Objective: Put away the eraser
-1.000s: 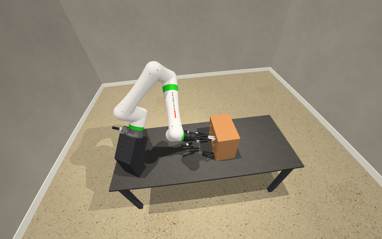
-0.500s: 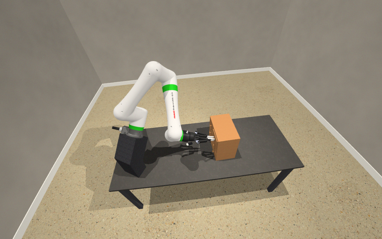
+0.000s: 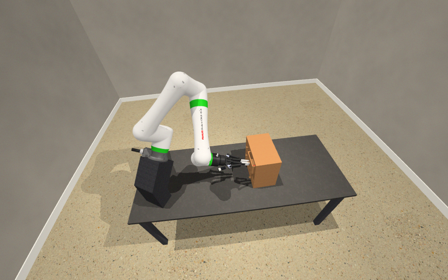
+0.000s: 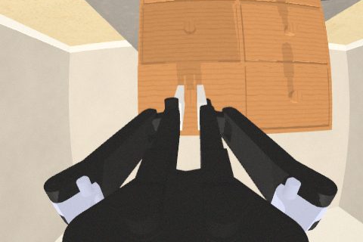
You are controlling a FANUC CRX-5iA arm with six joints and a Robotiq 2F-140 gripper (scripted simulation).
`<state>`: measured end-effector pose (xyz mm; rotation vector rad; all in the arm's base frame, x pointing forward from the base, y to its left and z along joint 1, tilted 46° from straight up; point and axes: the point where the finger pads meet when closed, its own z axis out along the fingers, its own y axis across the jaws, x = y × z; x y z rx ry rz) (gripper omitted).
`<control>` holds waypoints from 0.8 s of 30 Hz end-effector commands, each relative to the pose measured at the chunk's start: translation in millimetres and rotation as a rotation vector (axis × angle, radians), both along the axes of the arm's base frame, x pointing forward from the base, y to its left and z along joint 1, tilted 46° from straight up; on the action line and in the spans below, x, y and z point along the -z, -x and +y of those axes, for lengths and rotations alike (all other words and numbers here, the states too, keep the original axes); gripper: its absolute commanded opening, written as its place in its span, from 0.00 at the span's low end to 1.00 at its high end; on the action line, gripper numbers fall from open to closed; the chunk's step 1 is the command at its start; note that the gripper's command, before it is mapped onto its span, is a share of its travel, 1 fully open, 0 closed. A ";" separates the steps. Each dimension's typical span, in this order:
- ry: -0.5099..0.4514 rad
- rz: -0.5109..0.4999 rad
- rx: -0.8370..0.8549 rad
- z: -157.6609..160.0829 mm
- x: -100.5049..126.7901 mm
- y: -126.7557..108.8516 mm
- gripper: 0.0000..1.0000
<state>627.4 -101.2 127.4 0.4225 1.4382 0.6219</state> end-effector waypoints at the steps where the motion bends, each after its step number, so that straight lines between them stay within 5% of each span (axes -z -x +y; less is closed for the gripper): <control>1: 0.000 0.000 0.000 0.6 1.8 4.9 0.08; 24: 0.000 0.000 0.000 4.2 12.4 31.9 0.08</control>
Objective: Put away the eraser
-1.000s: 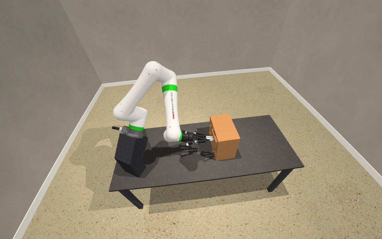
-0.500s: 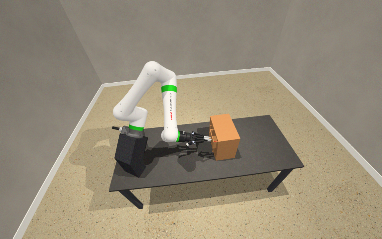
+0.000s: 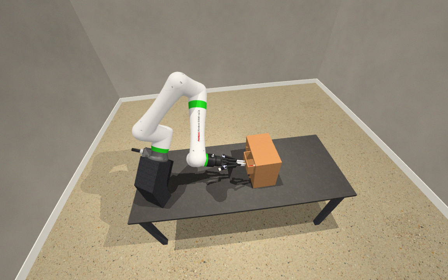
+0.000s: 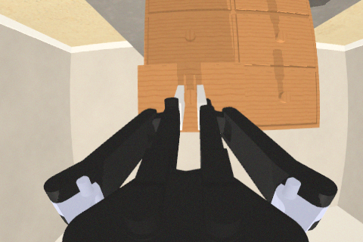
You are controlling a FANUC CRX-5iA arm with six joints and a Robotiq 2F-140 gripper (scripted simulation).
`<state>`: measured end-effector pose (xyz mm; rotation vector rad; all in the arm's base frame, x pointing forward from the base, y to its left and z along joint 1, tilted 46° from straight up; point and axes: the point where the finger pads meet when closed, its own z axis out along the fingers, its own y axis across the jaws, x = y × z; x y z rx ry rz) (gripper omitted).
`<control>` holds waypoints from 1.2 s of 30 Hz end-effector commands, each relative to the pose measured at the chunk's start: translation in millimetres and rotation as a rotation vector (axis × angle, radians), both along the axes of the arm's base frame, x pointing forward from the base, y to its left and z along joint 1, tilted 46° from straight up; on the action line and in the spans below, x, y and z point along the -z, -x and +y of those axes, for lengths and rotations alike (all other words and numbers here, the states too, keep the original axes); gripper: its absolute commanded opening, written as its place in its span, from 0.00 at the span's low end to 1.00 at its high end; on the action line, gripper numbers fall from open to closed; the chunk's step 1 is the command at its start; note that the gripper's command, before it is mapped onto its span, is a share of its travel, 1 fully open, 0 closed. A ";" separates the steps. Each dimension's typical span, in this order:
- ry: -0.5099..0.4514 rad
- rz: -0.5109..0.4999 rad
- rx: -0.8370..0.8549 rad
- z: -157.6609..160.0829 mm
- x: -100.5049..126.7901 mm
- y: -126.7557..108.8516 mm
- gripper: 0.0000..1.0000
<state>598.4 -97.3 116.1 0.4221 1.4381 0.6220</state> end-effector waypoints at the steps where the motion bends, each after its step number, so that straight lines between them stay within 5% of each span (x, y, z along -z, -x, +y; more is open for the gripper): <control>1: 0.000 0.000 0.000 0.3 1.5 3.8 0.08; 36: 0.000 0.000 0.000 1.6 5.2 13.4 0.08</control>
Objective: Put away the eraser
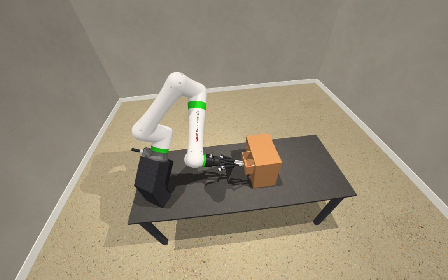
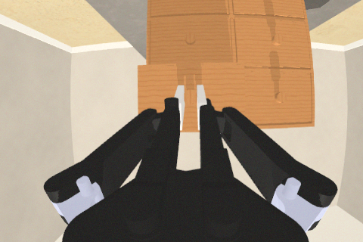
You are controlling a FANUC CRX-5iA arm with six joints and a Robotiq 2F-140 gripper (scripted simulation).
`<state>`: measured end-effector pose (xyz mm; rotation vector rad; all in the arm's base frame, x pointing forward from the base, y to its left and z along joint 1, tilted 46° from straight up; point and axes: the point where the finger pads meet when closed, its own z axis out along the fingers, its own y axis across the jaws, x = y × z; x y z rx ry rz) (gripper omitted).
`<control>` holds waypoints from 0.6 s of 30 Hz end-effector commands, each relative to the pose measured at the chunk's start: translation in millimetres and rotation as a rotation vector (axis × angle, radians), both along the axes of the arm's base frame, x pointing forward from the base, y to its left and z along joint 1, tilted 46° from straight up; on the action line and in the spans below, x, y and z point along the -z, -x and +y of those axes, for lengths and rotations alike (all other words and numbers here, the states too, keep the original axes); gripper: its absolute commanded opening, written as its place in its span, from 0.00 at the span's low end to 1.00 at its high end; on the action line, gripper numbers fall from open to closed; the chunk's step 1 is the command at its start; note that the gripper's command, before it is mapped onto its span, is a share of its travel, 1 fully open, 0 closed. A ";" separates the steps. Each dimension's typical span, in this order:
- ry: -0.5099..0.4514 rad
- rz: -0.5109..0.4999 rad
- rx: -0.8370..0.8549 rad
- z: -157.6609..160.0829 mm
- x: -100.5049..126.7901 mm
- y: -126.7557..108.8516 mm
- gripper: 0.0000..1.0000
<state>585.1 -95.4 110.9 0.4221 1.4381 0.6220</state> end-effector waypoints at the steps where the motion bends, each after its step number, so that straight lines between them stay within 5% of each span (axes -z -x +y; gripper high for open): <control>1: 0.000 0.000 0.000 -0.2 0.0 0.1 0.08; 18: 0.000 0.000 0.000 -0.2 0.0 0.1 0.20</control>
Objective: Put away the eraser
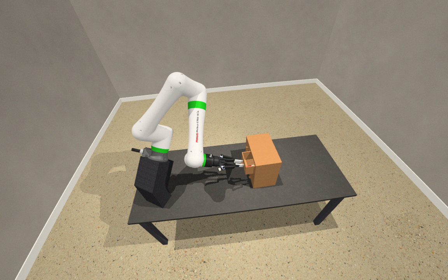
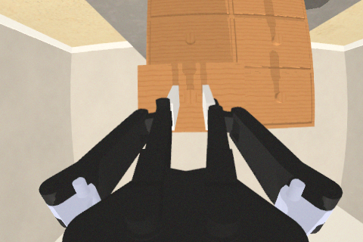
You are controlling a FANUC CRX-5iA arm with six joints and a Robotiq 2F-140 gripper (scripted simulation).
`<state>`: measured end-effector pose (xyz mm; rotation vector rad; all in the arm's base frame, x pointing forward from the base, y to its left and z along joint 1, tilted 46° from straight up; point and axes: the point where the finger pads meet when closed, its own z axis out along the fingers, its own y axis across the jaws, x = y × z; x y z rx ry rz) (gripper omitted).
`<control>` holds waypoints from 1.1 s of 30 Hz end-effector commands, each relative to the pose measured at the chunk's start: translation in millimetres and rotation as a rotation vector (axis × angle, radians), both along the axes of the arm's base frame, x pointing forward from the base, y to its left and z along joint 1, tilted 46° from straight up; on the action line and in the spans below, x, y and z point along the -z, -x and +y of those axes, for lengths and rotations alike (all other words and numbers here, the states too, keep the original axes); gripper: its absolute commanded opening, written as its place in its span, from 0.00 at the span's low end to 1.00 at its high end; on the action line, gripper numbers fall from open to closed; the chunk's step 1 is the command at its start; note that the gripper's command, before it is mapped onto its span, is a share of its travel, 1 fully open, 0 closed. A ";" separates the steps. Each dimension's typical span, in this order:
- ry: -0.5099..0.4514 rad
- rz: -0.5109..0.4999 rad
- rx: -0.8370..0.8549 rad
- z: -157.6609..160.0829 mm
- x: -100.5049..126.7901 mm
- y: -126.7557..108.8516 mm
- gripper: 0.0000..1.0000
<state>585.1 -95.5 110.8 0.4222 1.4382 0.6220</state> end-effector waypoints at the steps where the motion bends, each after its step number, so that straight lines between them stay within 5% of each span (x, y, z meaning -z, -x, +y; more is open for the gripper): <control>1: 0.000 0.000 0.000 -0.2 0.0 0.0 0.20; 8: 0.000 0.000 0.000 0.3 1.5 3.9 0.20; 33: 0.000 0.000 0.000 2.7 20.3 73.9 0.20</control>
